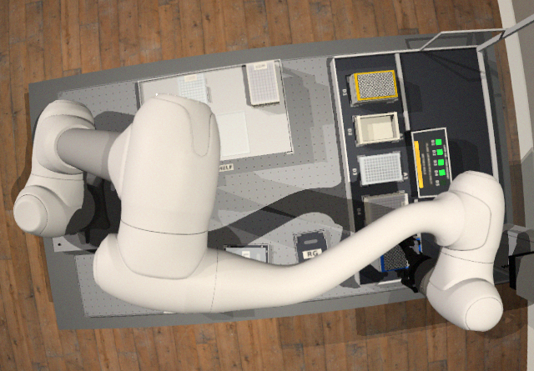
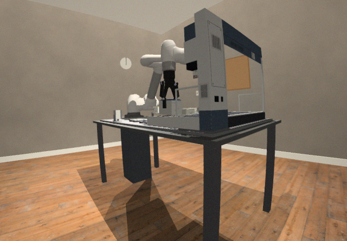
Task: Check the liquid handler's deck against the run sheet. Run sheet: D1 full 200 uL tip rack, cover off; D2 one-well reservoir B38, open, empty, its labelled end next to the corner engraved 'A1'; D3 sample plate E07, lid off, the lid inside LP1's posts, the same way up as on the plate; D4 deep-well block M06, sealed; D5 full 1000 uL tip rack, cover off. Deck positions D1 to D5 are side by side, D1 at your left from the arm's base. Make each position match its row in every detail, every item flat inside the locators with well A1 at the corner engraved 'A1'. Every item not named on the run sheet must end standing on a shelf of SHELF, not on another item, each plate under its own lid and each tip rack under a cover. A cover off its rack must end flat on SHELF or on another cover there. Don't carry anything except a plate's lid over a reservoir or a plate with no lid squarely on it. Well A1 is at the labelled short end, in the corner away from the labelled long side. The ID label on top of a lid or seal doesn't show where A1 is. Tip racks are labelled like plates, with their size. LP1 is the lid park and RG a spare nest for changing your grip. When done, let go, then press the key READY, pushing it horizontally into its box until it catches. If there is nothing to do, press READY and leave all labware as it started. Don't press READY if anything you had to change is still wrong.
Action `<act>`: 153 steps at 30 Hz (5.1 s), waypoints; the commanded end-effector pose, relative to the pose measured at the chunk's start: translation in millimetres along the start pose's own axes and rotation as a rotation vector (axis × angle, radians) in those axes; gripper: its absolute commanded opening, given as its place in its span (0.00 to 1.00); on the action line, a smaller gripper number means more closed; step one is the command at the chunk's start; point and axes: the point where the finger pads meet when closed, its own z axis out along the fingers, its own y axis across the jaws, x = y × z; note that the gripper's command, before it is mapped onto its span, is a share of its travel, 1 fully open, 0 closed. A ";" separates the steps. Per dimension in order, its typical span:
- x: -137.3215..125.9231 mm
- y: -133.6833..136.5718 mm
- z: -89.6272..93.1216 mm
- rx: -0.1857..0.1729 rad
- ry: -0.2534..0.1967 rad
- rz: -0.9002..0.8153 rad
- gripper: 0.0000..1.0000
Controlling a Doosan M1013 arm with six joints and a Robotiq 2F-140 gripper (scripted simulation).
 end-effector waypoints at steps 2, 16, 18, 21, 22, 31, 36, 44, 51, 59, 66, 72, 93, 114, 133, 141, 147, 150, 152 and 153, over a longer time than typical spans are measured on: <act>0.4 0.0 -1.8 0.000 0.002 0.000 0.10; 0.4 0.1 0.2 0.000 0.002 0.000 0.10; 0.4 0.1 0.8 0.000 0.002 0.000 0.10; 0.4 0.1 1.8 0.000 0.002 0.000 0.10; 0.4 0.1 2.2 0.000 0.002 0.000 0.10; 0.4 0.0 4.5 0.000 0.002 0.000 0.10; 0.4 0.0 6.2 0.000 0.002 0.000 0.10; 0.4 0.0 8.5 0.000 0.002 0.000 0.10; 0.3 0.0 9.4 0.000 0.002 0.000 0.10; 0.3 0.0 9.4 0.000 0.002 0.000 0.66; 0.3 0.0 9.5 0.000 0.002 0.000 0.66; 0.3 0.0 9.5 0.000 0.002 0.000 0.66; 0.3 0.0 9.5 0.000 0.002 0.000 0.66; 0.2 0.0 -17.3 0.000 0.002 0.000 0.66; 0.1 -0.1 -45.6 0.000 0.002 0.000 0.66; 0.1 -0.1 -58.9 0.000 0.002 0.000 0.66; 0.1 -0.1 -65.6 0.000 0.002 0.000 0.66; 0.1 -0.1 -70.6 0.000 0.002 0.000 0.66; 0.1 -0.1 -73.9 0.000 0.002 0.000 0.66; 0.0 -0.1 -75.6 0.000 0.002 0.000 0.66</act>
